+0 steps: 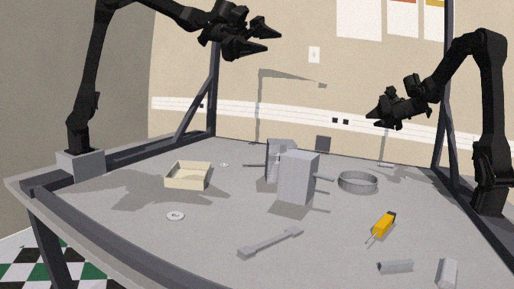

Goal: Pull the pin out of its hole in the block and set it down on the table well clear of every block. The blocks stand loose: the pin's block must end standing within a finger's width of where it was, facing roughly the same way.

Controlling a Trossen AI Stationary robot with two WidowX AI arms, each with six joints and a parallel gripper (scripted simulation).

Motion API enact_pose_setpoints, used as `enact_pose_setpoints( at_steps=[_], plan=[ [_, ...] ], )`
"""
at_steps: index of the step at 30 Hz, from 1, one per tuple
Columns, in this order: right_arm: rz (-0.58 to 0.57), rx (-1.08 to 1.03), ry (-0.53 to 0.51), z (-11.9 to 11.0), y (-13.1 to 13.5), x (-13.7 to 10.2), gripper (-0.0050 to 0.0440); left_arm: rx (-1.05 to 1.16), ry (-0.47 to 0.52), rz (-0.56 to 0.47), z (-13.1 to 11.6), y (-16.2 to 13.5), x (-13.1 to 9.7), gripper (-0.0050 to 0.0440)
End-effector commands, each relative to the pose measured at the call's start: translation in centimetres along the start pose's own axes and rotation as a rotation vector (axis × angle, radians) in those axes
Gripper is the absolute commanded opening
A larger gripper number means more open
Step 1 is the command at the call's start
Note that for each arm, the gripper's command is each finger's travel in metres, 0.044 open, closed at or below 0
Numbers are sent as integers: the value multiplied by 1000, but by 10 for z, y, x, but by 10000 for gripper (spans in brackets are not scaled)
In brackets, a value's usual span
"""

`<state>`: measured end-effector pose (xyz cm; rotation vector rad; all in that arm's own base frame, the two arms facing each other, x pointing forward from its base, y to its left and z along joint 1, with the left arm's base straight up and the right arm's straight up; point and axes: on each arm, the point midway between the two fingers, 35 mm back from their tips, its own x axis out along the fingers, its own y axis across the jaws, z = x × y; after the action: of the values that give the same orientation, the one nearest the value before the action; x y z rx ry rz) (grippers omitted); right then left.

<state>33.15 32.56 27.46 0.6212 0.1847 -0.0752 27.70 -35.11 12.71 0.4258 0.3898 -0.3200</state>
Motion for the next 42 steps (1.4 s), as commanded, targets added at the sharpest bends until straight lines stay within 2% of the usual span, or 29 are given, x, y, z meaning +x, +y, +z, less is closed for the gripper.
enact_pose_setpoints(
  at_steps=[1,19,23,32,34,38,40,42],
  plan=[
    [15,31,-11,13,6,-4,400,-24,-23,-1,11,3,-4,400],
    [15,31,-11,13,6,-4,400,-24,-23,-1,11,3,-4,400],
    [-9,6,1,8,7,-2,400,-49,6,1,5,17,-6,400],
    [-100,-105,51,1,-2,-3,400,-193,204,23,-30,104,-7,400],
    [-100,-105,51,1,-2,-3,400,-193,204,23,-30,104,-7,400],
    [-144,-158,72,-1,-7,-4,400,-263,295,33,-46,145,-7,400],
    [-160,-177,79,-1,-9,-5,400,-288,310,35,-42,162,-7,400],
    [-179,-200,87,-1,-11,-6,400,-316,350,40,-49,180,-6,400]
  ],
)
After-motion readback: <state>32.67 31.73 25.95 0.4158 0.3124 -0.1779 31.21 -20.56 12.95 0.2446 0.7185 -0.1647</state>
